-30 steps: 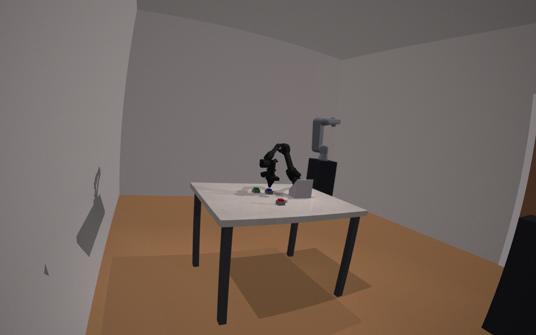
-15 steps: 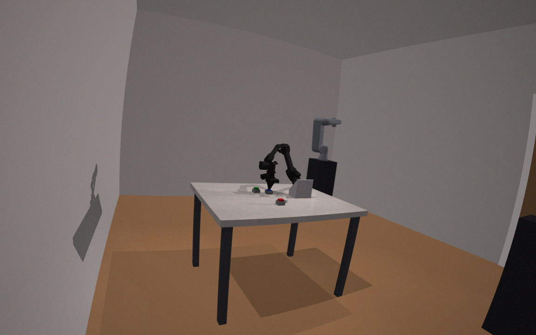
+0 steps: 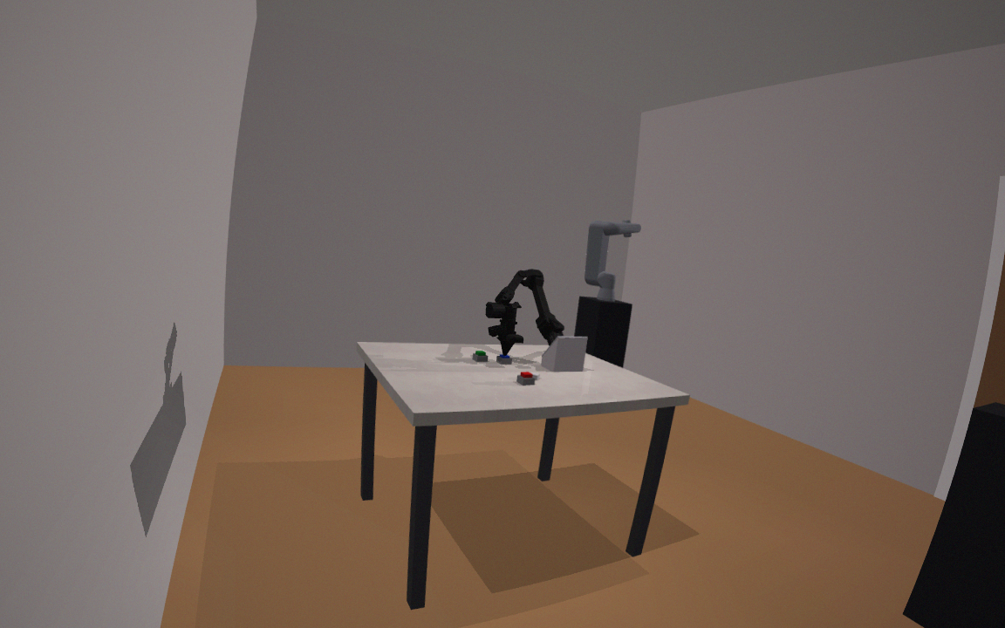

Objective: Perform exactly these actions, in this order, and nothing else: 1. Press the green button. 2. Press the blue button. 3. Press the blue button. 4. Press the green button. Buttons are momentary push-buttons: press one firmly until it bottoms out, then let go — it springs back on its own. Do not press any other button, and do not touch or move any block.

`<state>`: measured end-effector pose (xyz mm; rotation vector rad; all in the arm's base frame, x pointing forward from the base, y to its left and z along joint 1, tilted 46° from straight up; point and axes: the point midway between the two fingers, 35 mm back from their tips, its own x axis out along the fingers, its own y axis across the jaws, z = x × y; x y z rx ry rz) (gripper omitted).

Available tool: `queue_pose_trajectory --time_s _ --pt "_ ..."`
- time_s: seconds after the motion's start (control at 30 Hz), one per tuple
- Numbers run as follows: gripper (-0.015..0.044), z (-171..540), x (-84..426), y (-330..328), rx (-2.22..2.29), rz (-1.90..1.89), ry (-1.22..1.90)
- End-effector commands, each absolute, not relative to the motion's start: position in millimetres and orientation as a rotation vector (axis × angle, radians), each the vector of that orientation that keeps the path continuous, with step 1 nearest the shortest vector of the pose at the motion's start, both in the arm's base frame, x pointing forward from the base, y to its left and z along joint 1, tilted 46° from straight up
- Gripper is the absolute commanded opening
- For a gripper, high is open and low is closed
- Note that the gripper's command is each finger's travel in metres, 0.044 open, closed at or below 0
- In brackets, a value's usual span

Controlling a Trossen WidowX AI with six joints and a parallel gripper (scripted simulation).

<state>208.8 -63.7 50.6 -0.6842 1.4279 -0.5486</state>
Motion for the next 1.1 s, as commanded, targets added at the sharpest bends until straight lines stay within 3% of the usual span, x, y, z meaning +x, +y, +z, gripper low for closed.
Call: queue_pose_trajectory --time_s 0.0,0.53,0.8,1.07 --pt "0.002 60.7 208.0 -52.8 -0.683 -0.547 1.429" --pt "0.002 115.8 203.0 2.6 -0.687 -0.546 1.433" --pt "0.002 144.4 287.1 -14.6 -0.684 -0.547 1.428" --pt "0.002 119.5 299.0 -45.0 -0.684 -0.548 1.426"
